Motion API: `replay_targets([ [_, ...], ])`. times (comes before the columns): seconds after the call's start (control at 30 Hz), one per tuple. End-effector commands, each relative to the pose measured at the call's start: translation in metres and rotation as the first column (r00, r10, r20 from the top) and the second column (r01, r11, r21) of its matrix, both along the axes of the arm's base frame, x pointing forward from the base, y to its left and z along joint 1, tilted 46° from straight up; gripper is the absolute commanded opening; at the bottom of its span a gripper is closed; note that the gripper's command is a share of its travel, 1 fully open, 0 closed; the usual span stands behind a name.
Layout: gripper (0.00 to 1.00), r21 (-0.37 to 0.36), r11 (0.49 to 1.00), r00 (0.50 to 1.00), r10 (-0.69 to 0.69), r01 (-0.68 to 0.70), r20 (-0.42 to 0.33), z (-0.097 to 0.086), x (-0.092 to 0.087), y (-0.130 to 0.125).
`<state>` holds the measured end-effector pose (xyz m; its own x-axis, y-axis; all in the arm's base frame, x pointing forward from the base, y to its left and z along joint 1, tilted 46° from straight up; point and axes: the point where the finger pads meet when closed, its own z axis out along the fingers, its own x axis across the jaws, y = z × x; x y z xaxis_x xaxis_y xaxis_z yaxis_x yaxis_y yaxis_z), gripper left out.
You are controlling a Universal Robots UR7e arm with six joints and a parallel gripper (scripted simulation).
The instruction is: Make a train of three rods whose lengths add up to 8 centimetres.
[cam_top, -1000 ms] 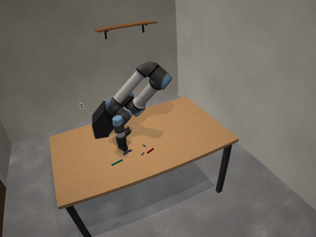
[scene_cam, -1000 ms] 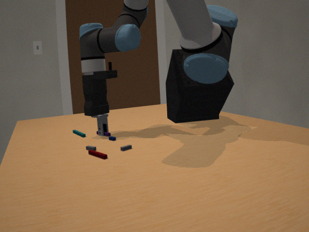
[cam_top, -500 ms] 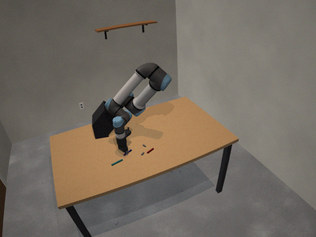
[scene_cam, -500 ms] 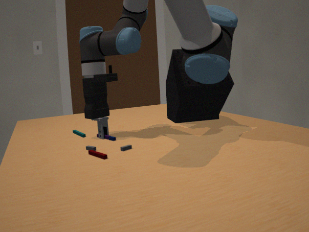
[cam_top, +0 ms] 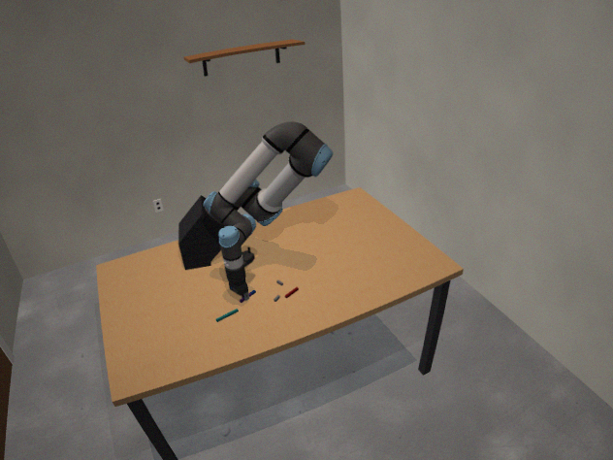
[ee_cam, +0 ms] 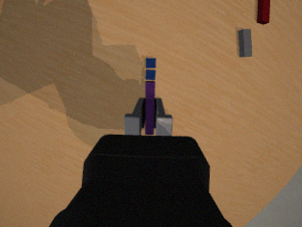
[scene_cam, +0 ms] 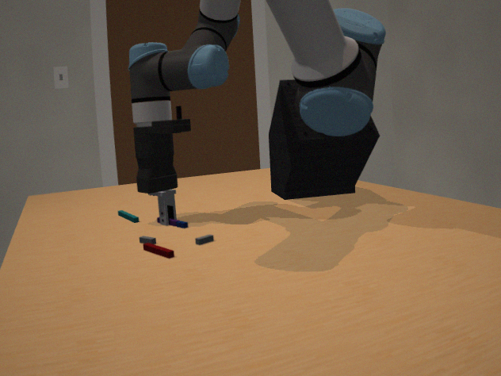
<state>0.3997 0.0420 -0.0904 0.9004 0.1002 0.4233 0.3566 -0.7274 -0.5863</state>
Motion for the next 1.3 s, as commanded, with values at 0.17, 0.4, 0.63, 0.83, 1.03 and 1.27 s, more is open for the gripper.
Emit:
replay_targets([
  [0.17, 0.24, -0.001, 1.000, 1.000, -0.001, 0.001, 0.001, 0.0001, 0.0002, -0.0004],
  [0.4, 0.24, -0.001, 1.000, 1.000, -0.001, 0.001, 0.001, 0.0001, 0.0002, -0.0004],
  [0.63, 0.30, -0.001, 1.000, 1.000, -0.001, 0.001, 0.001, 0.0001, 0.0002, -0.0004],
  [0.83, 0.42, -0.001, 1.000, 1.000, -0.001, 0.001, 0.001, 0.0001, 0.0002, -0.0004],
  [1.03, 0.48, -0.001, 1.000, 1.000, -0.001, 0.001, 0.001, 0.0001, 0.0002, -0.0004],
  [1.27, 0.54, -0.001, 1.000, 1.000, -0.001, 0.001, 0.001, 0.0001, 0.0002, -0.0004],
])
